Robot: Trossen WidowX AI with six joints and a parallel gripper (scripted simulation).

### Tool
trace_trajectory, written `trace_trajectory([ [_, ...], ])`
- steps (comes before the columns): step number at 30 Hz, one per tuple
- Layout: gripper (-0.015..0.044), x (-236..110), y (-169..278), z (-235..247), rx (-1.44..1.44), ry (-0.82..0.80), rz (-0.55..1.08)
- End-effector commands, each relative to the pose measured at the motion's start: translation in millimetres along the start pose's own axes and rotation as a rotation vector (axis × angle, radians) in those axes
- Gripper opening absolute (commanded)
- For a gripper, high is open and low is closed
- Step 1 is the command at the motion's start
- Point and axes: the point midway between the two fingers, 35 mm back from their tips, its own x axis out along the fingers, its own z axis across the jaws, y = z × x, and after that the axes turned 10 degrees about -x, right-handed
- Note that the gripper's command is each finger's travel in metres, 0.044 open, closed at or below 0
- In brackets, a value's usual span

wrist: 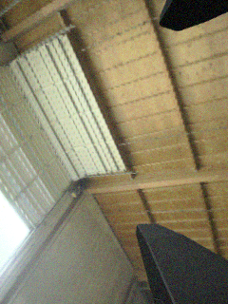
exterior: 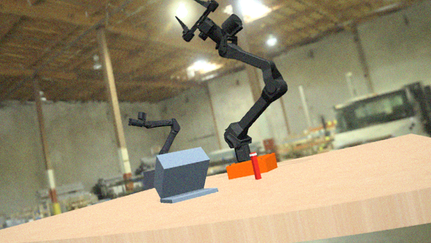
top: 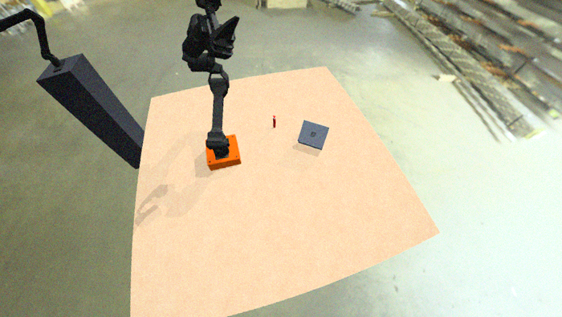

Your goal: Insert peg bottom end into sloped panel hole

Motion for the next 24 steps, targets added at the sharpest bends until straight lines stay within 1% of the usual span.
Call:
trace_trajectory([
  [1, 0.044, 3, 9, 13, 0.13, -0.009, 0.009],
  [12, 0.044, 12, 18, 45, 0.424, -0.033, 0.011],
  [24, 0.044, 25, 12, 78, 0.751, -0.084, -0.011],
])
